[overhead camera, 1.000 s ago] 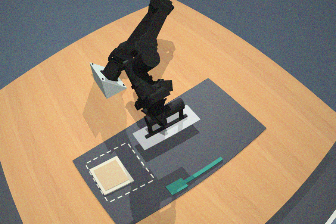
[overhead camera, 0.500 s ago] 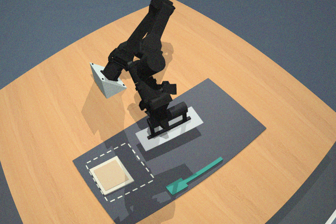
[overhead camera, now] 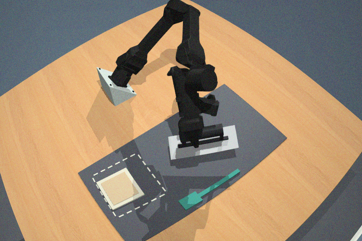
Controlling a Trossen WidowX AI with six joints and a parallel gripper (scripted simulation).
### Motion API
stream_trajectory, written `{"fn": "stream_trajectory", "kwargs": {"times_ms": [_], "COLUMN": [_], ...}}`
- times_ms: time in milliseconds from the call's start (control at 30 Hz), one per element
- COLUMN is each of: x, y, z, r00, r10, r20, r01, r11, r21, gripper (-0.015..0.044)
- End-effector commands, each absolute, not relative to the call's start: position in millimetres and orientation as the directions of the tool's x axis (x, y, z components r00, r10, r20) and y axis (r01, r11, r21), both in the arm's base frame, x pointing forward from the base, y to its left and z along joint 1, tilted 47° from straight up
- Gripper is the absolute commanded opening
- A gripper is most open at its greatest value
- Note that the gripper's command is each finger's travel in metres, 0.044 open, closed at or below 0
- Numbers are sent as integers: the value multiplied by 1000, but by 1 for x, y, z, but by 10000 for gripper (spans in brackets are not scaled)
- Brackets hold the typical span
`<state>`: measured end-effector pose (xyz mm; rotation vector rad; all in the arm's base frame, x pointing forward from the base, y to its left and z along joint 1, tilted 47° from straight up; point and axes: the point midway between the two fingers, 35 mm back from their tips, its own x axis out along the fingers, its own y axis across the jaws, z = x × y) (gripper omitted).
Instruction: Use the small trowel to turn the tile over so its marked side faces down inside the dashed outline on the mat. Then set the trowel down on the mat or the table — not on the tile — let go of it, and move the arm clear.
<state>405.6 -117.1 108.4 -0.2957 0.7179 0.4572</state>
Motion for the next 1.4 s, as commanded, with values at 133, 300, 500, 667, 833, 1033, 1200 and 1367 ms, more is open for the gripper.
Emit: {"fn": "stream_trajectory", "kwargs": {"times_ms": [133,300,500,667,833,1033,1200,1367], "x": [421,424,422,417,409,395,382,380], "y": [-91,-72,-47,-29,-11,7,20,22], "z": [124,134,148,161,174,193,209,212], "r00": [547,471,381,306,233,156,105,99], "r10": [258,231,186,134,70,-21,-102,-114], "r20": [-796,-851,-906,-943,-970,-988,-989,-989], "r01": [-387,-312,-212,-127,-45,43,106,114], "r11": [921,946,971,987,997,999,990,988], "r21": [33,84,110,99,61,-14,-91,-102], "gripper": [0,0,0,0,0,0,0,0]}}
